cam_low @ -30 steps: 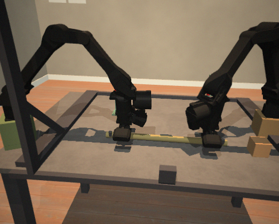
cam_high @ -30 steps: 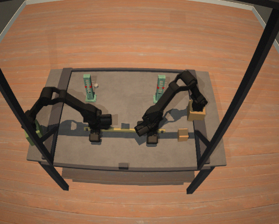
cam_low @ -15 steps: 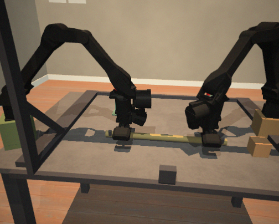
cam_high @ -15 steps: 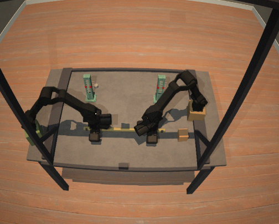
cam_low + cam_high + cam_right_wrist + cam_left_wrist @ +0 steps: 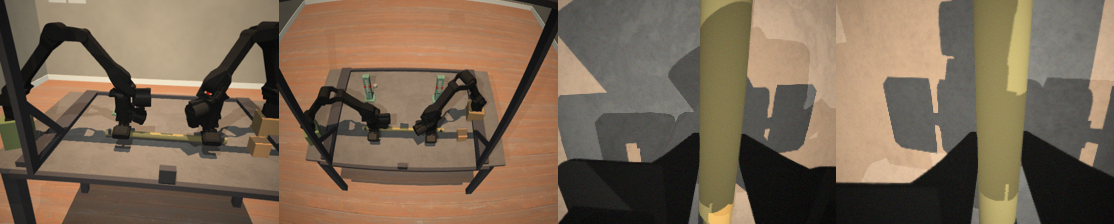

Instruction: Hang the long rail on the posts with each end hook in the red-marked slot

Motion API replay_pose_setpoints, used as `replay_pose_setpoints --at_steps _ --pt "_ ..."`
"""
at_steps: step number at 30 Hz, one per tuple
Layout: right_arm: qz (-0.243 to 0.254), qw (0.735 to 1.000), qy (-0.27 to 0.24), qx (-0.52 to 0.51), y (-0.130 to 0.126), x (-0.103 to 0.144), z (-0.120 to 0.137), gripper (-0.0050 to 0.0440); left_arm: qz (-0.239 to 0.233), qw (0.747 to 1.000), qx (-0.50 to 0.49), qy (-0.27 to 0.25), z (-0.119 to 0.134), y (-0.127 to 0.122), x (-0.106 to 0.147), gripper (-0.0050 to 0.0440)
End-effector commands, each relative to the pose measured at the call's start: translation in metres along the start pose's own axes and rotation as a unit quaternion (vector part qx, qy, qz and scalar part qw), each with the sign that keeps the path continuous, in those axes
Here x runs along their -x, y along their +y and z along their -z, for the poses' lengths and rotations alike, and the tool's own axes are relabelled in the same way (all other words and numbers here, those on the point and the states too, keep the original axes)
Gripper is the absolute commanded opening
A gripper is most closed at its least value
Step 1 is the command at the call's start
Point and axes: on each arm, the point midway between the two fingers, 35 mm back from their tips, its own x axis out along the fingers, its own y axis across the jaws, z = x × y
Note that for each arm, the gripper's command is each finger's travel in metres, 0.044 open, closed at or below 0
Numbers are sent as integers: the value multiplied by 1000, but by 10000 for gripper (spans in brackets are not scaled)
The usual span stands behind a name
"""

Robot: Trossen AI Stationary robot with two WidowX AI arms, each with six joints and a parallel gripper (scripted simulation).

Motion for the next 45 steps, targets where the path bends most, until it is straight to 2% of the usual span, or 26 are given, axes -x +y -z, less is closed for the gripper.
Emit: replay_pose_setpoints --at_steps 1,8,12,17,38,42,45 --pt "-10 1000 -15 -4 -1 16 -6 -50 -2 1000 3 -15 -3 4 17 -50" --pt "-10 1000 -15 -4 -5 31 -5 -50 -2 1000 3 -15 -3 8 31 -50" --pt "-10 1000 -15 -4 -10 49 -5 -50 -2 1000 3 -15 -2 12 47 -50" --pt "-10 1000 -15 -4 -14 61 -5 -50 -2 1000 3 -15 -2 16 61 -50" --pt "-10 1000 -15 -4 -14 61 -5 -50 -2 1000 3 -15 -2 16 61 -50" --pt "-24 1000 -16 -4 -15 61 -5 -50 11 1000 3 -15 -2 17 61 -50" --pt "-65 998 -16 -3 -17 61 -5 -50 53 999 2 -15 -2 19 61 -50"
